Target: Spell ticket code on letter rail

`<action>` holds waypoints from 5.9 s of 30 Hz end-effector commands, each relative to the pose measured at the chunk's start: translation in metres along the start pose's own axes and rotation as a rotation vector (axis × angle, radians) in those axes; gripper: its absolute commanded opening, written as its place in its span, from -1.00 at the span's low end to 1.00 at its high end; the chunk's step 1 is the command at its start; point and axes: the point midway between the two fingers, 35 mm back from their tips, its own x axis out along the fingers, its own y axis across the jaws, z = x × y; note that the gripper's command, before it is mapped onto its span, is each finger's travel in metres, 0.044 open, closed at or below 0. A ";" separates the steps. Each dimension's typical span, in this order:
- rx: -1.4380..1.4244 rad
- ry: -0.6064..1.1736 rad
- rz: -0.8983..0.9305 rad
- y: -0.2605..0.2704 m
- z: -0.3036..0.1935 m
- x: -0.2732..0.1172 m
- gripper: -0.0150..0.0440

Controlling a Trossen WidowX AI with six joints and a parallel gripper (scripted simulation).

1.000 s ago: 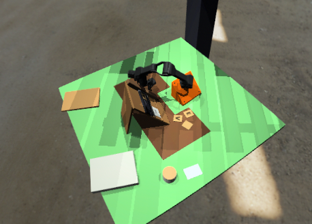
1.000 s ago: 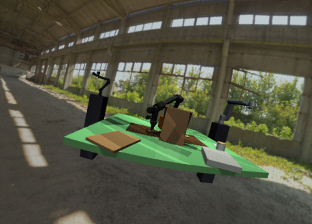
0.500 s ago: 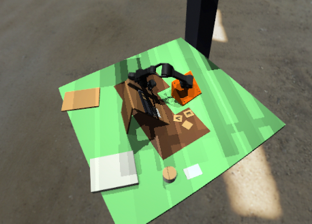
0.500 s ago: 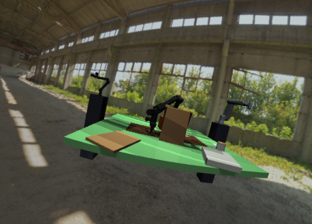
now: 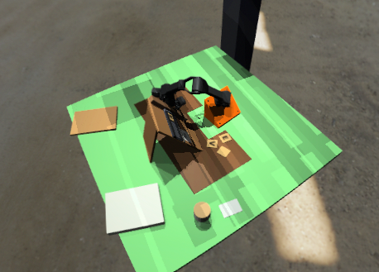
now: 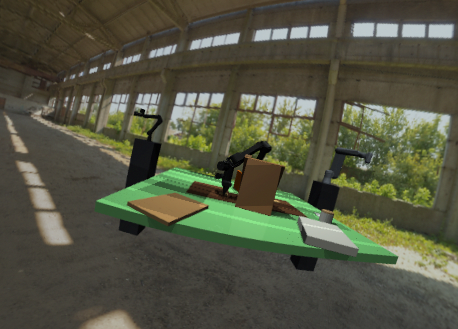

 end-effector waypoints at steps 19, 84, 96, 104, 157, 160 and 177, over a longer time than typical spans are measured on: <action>0.005 0.001 0.002 -0.001 -0.001 -0.012 -0.49; -0.058 -0.467 0.312 0.030 0.017 -0.196 -0.49; -0.190 -0.678 0.381 0.049 -0.004 -0.252 -0.49; -0.312 -0.837 0.424 0.065 -0.031 -0.289 -0.49; -1.090 -0.810 0.593 0.096 -0.359 -0.227 -0.49; -1.138 -0.790 0.601 0.088 -0.377 -0.220 -0.49; -1.253 -0.733 0.624 0.090 -0.417 -0.185 -0.49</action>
